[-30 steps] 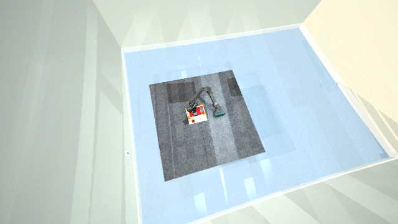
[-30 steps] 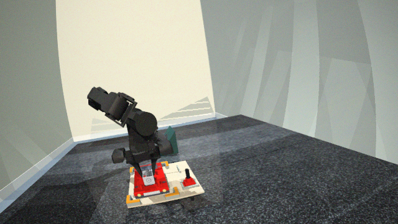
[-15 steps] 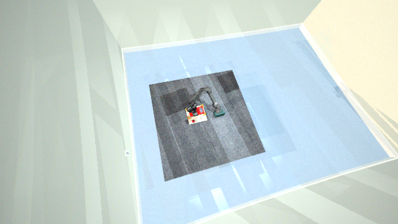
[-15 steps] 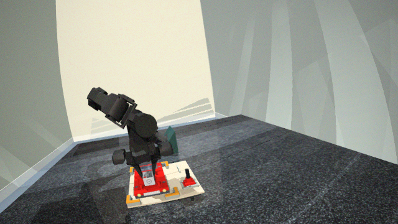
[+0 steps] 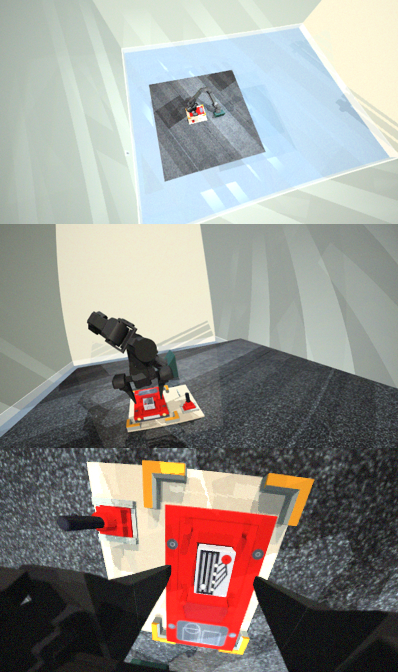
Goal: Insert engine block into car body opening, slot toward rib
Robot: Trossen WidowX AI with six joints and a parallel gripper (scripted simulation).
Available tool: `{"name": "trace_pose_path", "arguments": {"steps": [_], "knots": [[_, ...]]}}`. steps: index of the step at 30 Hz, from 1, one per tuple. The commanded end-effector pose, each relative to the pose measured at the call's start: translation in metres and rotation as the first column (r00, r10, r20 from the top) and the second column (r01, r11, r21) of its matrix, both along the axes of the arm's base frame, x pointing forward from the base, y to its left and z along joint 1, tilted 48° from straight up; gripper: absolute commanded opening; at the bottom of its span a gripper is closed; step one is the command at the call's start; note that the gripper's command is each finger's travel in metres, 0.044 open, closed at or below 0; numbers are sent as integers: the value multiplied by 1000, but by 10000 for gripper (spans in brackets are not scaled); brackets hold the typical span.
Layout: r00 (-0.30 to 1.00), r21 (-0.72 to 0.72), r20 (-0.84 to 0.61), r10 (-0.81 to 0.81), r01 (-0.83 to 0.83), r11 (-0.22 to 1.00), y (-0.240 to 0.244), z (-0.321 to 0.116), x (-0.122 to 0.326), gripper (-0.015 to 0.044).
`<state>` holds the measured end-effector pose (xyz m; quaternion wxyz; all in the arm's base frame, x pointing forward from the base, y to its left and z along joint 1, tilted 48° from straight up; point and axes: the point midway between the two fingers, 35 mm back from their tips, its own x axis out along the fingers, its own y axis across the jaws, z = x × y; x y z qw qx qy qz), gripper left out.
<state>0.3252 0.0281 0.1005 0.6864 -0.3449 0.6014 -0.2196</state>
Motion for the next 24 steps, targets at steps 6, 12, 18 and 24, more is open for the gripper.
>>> {"name": "trace_pose_path", "arguments": {"steps": [6,12,18,24], "knots": [[1000,-1,0,0,0,1000,0,0,0,440],[1000,-2,3,4,-4,1000,10,10,-2,440],[1000,-2,3,4,-4,1000,10,10,-2,361],[1000,-2,3,4,-4,1000,10,10,-2,204]]}}
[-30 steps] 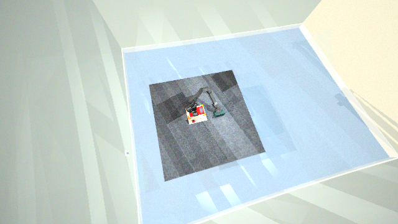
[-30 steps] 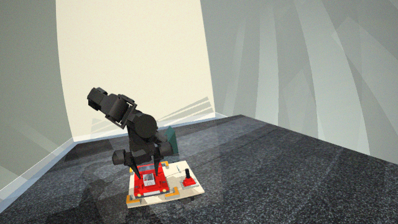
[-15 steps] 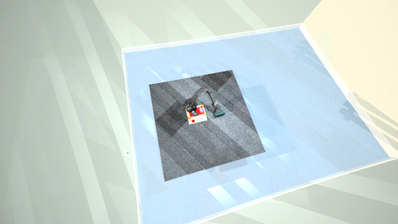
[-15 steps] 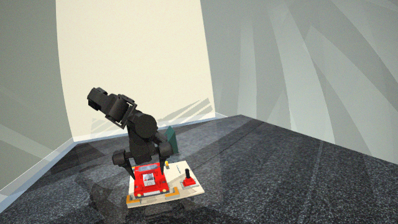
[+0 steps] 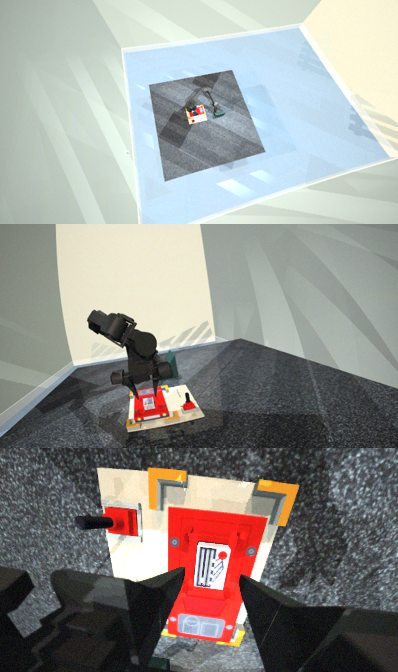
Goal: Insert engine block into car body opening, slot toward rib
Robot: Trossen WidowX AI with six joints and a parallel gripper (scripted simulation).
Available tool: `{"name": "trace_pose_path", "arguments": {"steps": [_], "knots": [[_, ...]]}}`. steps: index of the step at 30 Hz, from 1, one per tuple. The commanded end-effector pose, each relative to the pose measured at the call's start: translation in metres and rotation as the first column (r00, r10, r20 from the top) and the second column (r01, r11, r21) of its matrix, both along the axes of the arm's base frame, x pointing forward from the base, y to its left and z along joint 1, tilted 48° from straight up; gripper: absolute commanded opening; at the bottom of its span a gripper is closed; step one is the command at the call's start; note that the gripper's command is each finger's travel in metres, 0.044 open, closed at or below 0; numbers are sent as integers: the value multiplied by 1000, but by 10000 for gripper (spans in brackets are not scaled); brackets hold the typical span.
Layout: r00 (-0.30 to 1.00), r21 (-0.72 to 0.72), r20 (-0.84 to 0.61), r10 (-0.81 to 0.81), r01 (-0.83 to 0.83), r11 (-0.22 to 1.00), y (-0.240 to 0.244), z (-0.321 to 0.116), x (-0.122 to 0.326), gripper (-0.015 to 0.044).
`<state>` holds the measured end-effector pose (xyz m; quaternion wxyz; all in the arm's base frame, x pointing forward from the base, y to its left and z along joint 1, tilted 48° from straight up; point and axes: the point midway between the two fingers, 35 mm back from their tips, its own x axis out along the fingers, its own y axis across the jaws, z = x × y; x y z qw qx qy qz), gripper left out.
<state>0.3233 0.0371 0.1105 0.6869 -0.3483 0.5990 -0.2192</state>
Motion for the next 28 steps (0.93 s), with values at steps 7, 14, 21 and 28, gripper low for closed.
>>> {"name": "trace_pose_path", "arguments": {"steps": [7,14,21,28], "knots": [[1000,2,1,-3,3,1000,1,0,0,20],[1000,2,1,-3,3,1000,1,0,0,0],[1000,2,1,-3,3,1000,1,0,0,0],[1000,2,1,-3,3,1000,1,0,0,79]]}}
